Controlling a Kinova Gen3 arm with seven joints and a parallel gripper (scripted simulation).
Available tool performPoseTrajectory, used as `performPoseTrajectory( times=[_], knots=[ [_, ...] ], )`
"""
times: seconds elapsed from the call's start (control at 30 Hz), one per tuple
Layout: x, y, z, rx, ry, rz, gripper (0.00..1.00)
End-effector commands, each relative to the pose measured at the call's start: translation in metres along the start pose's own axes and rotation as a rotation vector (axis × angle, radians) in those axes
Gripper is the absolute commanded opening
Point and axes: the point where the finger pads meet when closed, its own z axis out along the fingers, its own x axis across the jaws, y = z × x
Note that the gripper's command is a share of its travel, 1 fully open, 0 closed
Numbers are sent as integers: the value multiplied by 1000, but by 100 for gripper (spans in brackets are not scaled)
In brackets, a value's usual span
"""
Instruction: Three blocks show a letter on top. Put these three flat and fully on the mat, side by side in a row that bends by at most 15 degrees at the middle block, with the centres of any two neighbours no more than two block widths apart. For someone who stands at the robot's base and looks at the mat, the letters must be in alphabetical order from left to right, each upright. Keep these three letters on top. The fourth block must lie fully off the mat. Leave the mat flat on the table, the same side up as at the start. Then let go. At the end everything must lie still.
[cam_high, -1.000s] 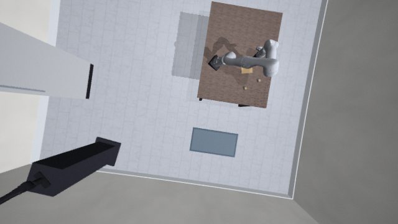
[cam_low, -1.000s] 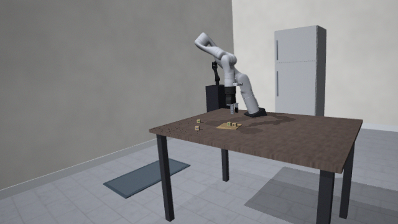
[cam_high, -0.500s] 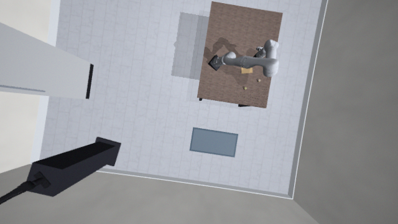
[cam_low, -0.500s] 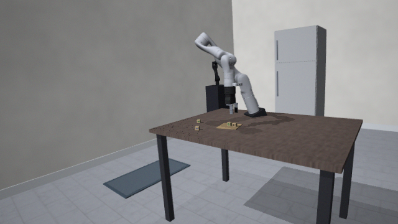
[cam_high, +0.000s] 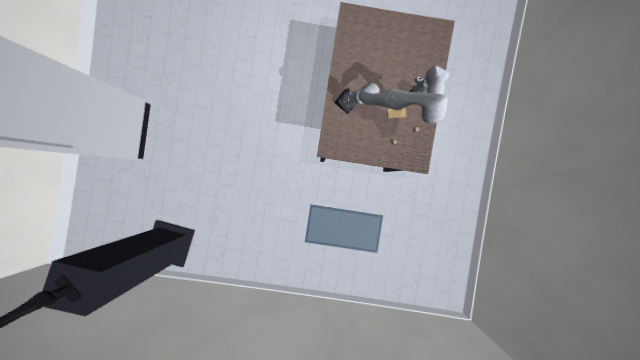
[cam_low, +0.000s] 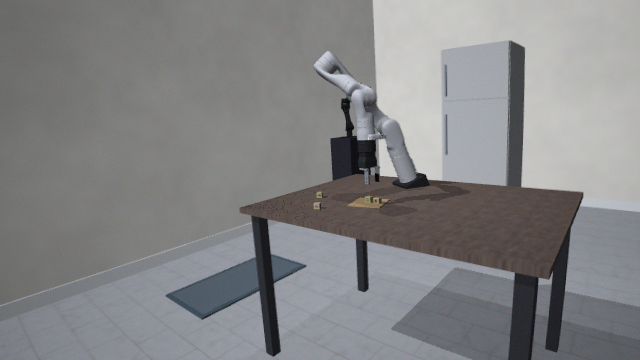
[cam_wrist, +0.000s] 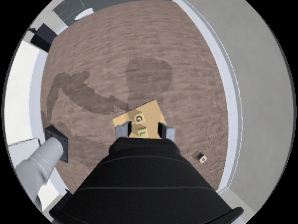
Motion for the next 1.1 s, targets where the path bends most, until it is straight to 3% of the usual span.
performPoseTrajectory(
  times=[0.0, 0.37, 0.43, 1.07],
  knots=[
    [6, 3, 0, 4, -2, 91, 100],
    [25, 23, 4, -4, -21, 468, 100],
    [25, 23, 4, -4, -21, 468, 100],
    [56, 72, 11, -23, -42, 1176, 100]
  ],
)
